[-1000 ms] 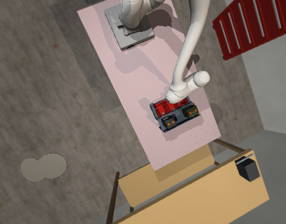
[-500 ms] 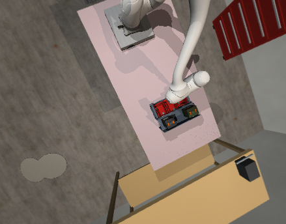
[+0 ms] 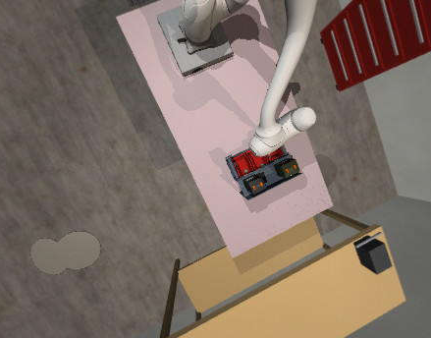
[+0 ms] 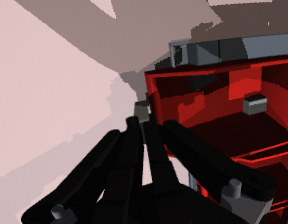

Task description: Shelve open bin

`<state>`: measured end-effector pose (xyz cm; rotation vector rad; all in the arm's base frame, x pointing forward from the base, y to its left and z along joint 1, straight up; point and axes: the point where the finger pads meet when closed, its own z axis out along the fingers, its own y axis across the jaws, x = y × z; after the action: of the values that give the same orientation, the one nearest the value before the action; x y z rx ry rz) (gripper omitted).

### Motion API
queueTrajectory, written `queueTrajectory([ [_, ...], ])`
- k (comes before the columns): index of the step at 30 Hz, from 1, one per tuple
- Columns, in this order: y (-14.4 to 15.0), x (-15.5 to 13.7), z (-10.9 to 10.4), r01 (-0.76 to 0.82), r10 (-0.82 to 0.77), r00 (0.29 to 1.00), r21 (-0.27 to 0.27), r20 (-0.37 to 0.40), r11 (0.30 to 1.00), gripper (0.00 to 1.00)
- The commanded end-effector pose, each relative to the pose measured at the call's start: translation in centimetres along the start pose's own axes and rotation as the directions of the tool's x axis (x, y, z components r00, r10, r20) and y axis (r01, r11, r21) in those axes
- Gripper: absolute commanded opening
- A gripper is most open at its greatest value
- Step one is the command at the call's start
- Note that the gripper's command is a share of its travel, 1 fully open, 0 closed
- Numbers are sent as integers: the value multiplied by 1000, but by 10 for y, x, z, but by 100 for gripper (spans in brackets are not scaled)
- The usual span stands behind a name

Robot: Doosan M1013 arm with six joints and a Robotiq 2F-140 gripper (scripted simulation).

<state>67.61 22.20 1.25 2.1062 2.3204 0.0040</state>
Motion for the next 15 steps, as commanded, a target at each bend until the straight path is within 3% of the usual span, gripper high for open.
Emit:
queueTrajectory([
  [1, 0, 0, 0, 0, 0, 1000, 0, 0, 1000, 0],
  [15, 2, 0, 0, 0, 0, 1000, 0, 0, 1000, 0],
])
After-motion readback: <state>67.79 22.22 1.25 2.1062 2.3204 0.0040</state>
